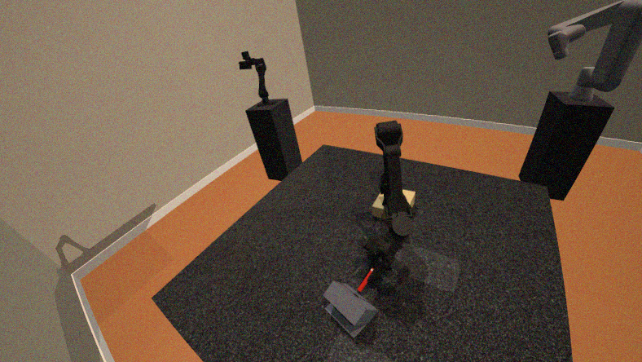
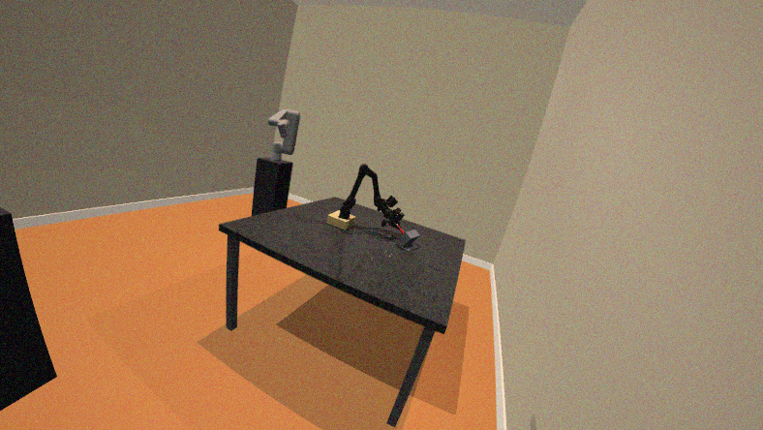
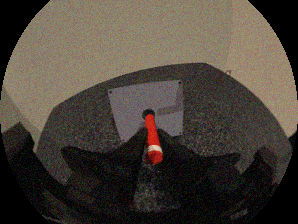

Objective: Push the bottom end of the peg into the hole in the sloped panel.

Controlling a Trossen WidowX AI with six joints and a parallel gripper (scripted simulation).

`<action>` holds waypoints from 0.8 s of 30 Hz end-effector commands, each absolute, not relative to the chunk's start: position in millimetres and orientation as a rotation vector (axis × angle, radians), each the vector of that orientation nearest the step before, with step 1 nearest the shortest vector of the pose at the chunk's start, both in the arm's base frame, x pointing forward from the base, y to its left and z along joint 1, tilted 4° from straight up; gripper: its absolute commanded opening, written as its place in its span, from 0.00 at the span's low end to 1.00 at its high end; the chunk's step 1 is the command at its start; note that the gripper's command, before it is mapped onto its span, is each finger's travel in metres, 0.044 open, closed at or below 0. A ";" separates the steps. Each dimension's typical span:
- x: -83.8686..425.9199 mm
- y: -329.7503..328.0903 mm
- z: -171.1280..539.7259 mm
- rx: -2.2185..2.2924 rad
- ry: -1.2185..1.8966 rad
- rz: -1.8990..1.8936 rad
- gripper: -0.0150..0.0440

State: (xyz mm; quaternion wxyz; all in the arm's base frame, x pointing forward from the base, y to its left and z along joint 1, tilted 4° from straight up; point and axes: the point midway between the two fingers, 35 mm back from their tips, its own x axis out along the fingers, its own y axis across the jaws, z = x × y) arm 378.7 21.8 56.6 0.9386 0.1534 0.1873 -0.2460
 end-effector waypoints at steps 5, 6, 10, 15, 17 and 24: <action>388.6 18.3 51.5 0.312 0.383 -0.501 0.25; 387.4 18.6 52.0 0.313 0.382 -0.501 0.25; 383.9 19.3 53.5 0.314 0.382 -0.502 0.25; 383.9 19.3 53.5 0.314 0.382 -0.502 0.25; 383.9 19.3 53.5 0.314 0.382 -0.502 0.25; 385.1 18.9 53.0 0.314 0.382 -0.502 0.25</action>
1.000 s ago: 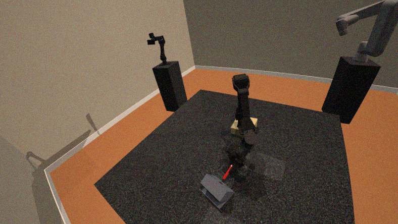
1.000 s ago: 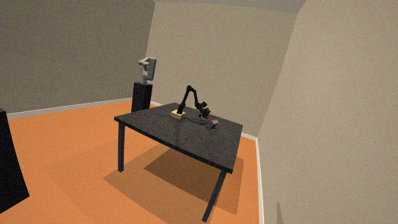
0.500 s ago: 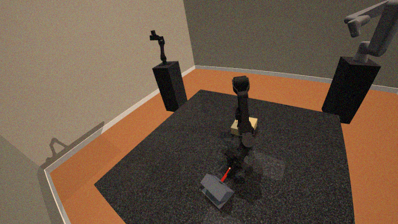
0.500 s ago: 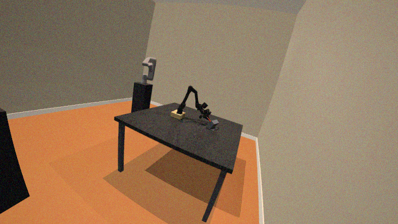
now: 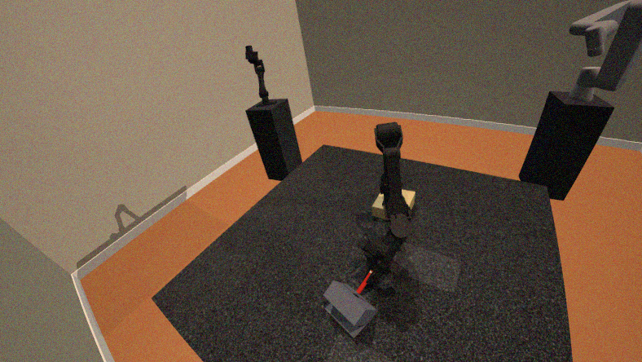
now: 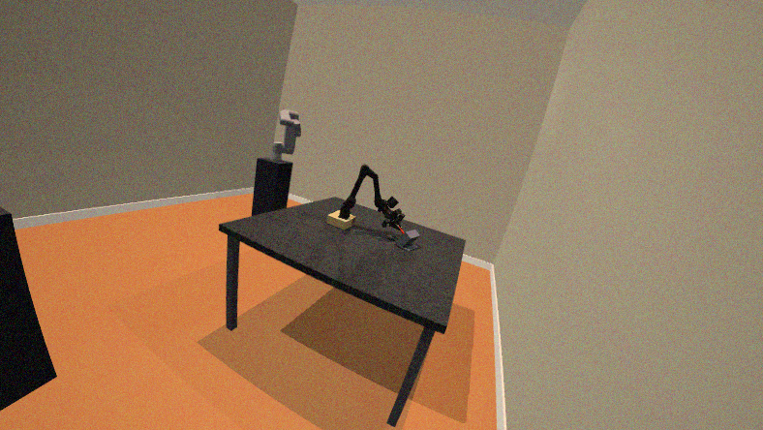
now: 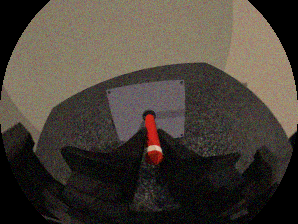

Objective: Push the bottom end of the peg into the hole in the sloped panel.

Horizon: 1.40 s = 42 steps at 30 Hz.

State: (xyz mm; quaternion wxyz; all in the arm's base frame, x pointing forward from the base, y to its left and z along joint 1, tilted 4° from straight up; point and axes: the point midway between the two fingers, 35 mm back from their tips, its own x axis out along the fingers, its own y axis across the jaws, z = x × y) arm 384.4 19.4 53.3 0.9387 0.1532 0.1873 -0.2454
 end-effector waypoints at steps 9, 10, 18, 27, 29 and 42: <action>388.9 18.2 51.2 0.314 0.381 -0.502 0.25; 389.1 18.3 51.0 0.314 0.381 -0.502 0.25; 392.3 17.6 49.1 0.314 0.381 -0.502 0.25; 396.2 15.5 46.3 0.313 0.381 -0.502 0.25; 397.0 15.0 45.8 0.313 0.381 -0.502 0.25; 402.6 11.7 42.5 0.313 0.380 -0.502 0.25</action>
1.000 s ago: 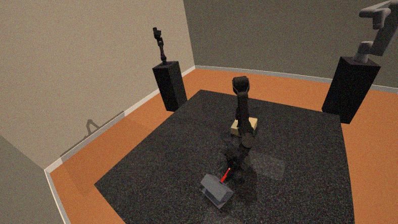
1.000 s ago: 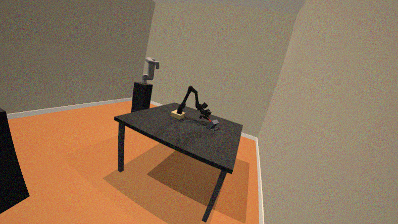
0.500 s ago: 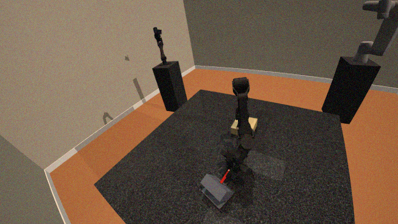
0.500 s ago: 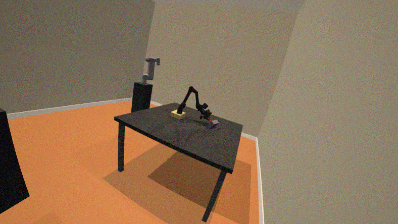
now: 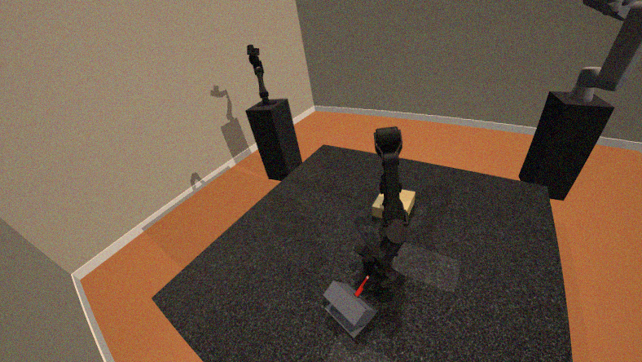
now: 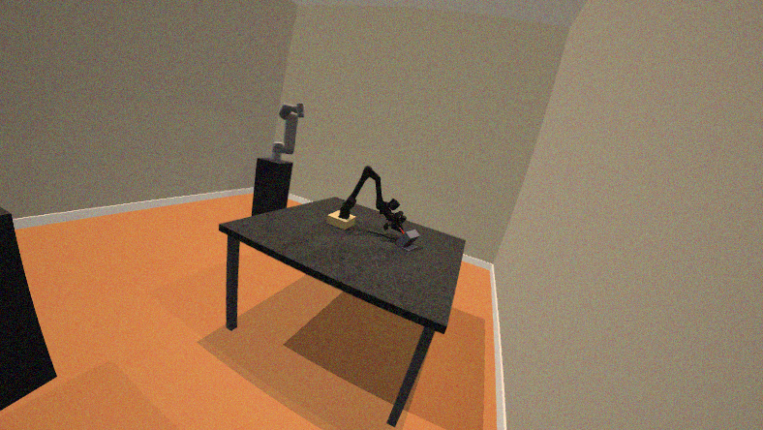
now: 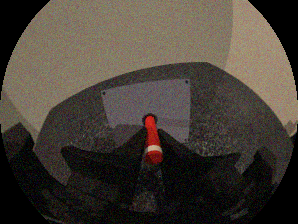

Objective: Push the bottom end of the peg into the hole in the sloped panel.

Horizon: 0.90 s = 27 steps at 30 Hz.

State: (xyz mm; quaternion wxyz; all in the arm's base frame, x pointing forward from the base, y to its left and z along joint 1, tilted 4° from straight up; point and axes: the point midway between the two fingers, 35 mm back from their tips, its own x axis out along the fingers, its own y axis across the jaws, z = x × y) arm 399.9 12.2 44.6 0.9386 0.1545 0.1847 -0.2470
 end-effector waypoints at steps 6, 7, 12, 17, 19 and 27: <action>405.1 10.3 41.1 0.313 0.380 -0.502 0.25; 405.5 10.1 40.9 0.313 0.380 -0.502 0.25; 407.5 9.1 39.7 0.313 0.380 -0.502 0.25; 409.6 8.1 38.7 0.313 0.380 -0.502 0.25; 410.4 7.7 38.3 0.313 0.379 -0.502 0.25; 413.6 6.6 37.4 0.313 0.379 -0.502 0.25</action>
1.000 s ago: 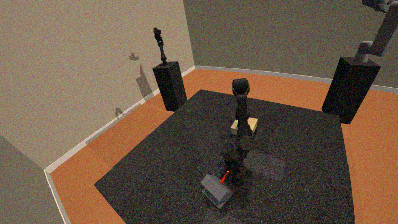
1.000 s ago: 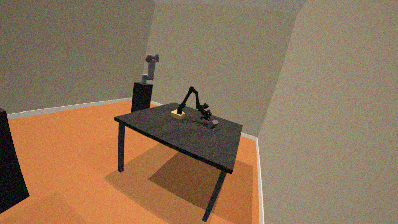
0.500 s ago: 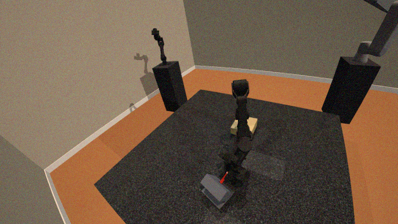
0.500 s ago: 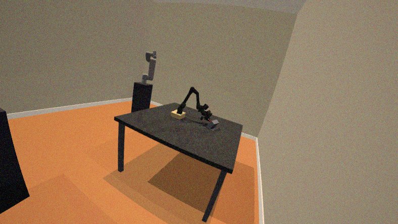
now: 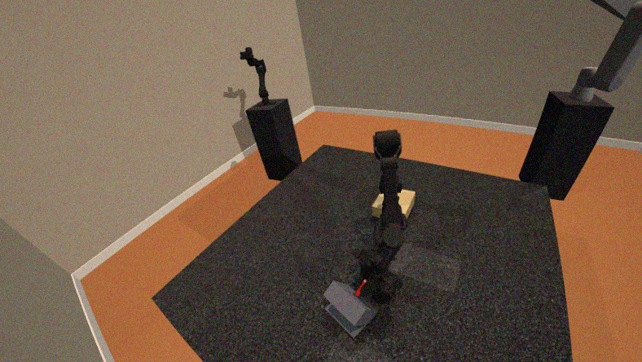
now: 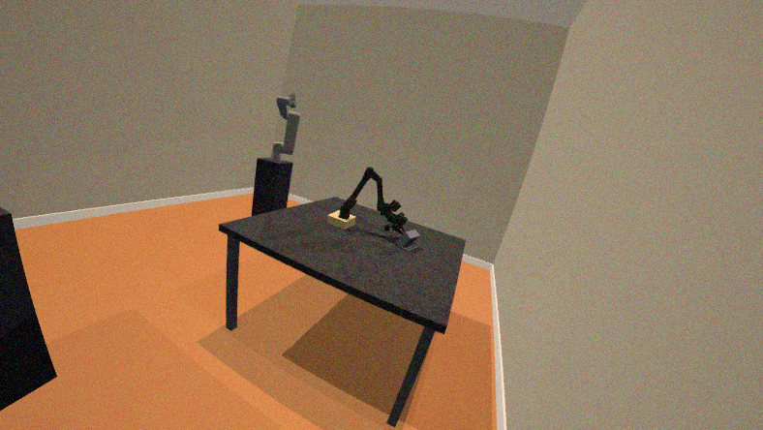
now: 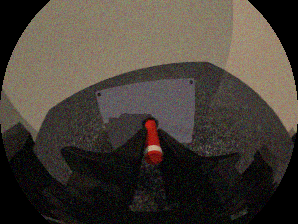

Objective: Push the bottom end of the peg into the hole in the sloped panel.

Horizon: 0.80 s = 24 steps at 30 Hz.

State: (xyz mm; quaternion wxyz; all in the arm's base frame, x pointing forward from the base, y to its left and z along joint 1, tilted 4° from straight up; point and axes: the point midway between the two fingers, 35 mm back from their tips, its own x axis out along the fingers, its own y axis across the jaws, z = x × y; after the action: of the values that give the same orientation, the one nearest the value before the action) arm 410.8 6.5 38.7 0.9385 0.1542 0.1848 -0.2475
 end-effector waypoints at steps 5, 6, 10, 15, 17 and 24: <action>415.0 6.3 37.5 0.313 0.379 -0.502 0.25; 415.1 6.3 37.5 0.313 0.379 -0.502 0.25; 412.8 5.8 38.0 0.314 0.378 -0.506 0.25; 412.8 5.8 38.0 0.314 0.378 -0.506 0.30; 412.8 5.8 38.0 0.314 0.378 -0.506 0.39; 412.8 5.8 38.0 0.314 0.378 -0.506 0.70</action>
State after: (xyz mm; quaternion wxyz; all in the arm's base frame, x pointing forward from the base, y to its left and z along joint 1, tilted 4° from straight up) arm 413.0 5.9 37.9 0.9384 0.1542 0.1851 -0.2476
